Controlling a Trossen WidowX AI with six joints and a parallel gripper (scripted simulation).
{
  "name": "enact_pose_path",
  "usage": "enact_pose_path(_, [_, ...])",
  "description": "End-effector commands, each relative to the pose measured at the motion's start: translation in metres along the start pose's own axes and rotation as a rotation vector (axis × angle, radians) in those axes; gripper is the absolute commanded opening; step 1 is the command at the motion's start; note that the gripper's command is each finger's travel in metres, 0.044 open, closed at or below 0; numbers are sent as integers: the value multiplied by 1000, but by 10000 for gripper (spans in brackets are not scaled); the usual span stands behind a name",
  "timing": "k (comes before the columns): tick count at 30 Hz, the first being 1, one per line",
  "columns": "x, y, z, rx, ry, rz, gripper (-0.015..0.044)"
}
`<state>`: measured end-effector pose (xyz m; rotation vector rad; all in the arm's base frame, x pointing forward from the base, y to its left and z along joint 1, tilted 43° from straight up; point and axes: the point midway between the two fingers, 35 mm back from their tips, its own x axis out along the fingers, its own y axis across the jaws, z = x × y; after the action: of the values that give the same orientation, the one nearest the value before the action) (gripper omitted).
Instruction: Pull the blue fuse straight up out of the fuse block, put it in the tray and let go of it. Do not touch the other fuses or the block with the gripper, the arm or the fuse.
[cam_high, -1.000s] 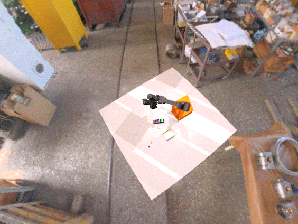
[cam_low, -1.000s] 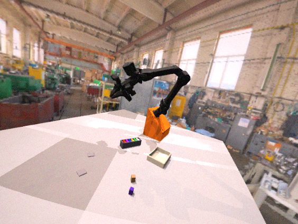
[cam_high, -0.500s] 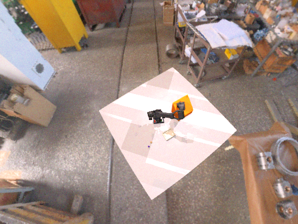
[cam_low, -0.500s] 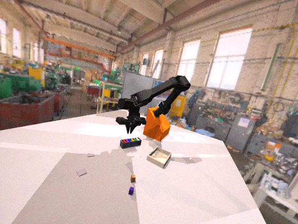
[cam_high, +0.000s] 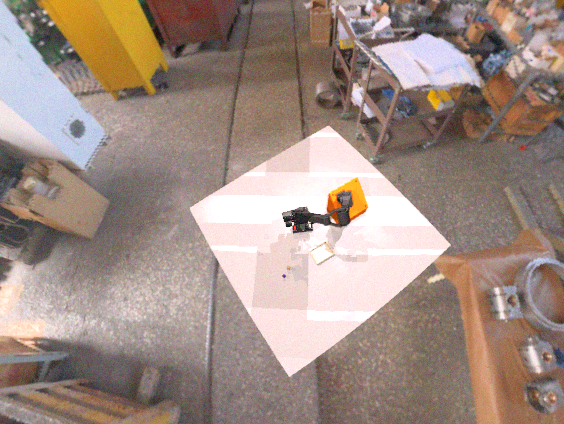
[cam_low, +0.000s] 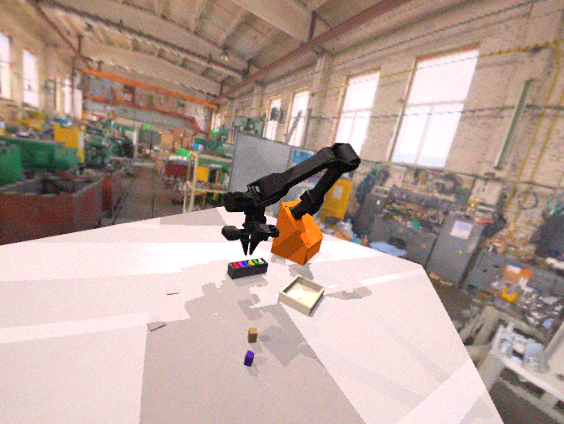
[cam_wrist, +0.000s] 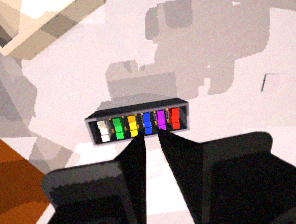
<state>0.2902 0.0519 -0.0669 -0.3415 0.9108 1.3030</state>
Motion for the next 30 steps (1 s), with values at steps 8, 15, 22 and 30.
enact_pose_path(8, [11,1,0,7,-5,2,72])
enact_pose_path(15, [18,1,0,7,-5,2,72])
enact_pose_path(22, [25,1,-1,7,-5,3,72])
enact_pose_path(30, [26,1,-1,7,-6,3,72])
